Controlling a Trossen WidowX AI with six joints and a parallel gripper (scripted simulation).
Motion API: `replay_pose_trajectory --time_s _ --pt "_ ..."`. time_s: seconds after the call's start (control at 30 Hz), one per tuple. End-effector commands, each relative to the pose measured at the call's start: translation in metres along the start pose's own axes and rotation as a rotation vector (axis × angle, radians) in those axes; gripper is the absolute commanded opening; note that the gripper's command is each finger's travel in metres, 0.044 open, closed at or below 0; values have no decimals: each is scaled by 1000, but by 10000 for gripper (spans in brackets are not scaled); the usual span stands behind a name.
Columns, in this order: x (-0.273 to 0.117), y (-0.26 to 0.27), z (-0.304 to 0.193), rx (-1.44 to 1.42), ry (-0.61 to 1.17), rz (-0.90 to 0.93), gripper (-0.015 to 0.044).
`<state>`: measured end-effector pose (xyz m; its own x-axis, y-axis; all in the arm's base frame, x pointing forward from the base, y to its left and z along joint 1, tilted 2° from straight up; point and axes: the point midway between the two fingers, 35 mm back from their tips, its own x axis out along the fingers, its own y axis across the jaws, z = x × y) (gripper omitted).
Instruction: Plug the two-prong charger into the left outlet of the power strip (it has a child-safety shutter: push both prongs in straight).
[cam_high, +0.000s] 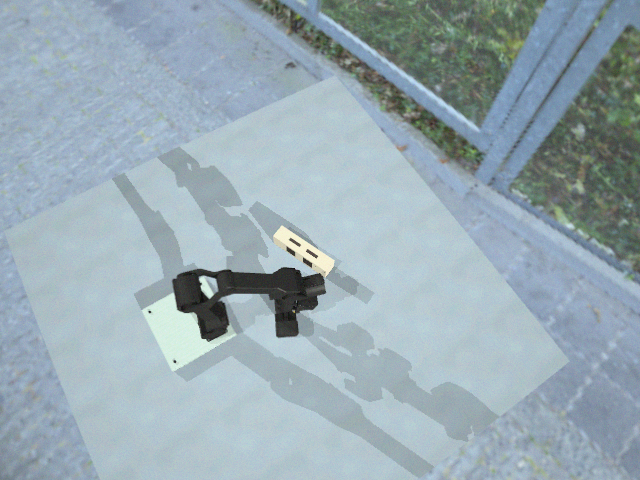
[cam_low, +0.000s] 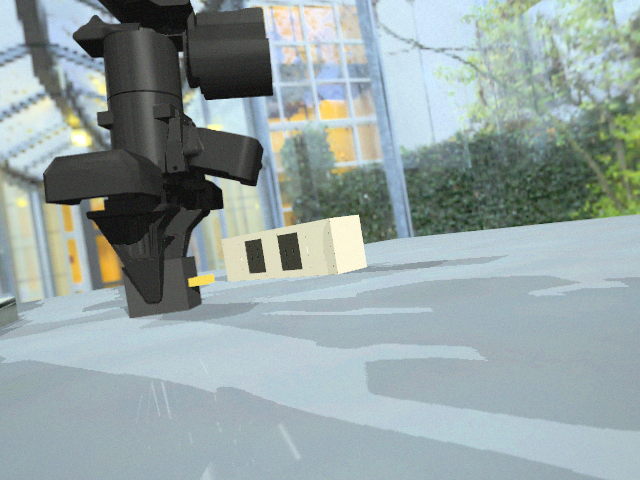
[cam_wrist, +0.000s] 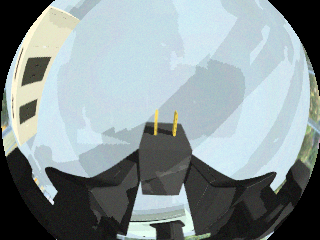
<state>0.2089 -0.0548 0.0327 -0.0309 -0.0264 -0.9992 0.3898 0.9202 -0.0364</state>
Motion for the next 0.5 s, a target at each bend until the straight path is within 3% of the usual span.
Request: replay_pose_trajectory --time_s 0.0,0.1,0.2,0.47 --pt "0 0 0 0 -1 0 98" --pt "0 0 0 0 -1 0 78" --pt "-4 0 0 0 0 1 0" --pt "-35 0 -3 -2 6 2 0"
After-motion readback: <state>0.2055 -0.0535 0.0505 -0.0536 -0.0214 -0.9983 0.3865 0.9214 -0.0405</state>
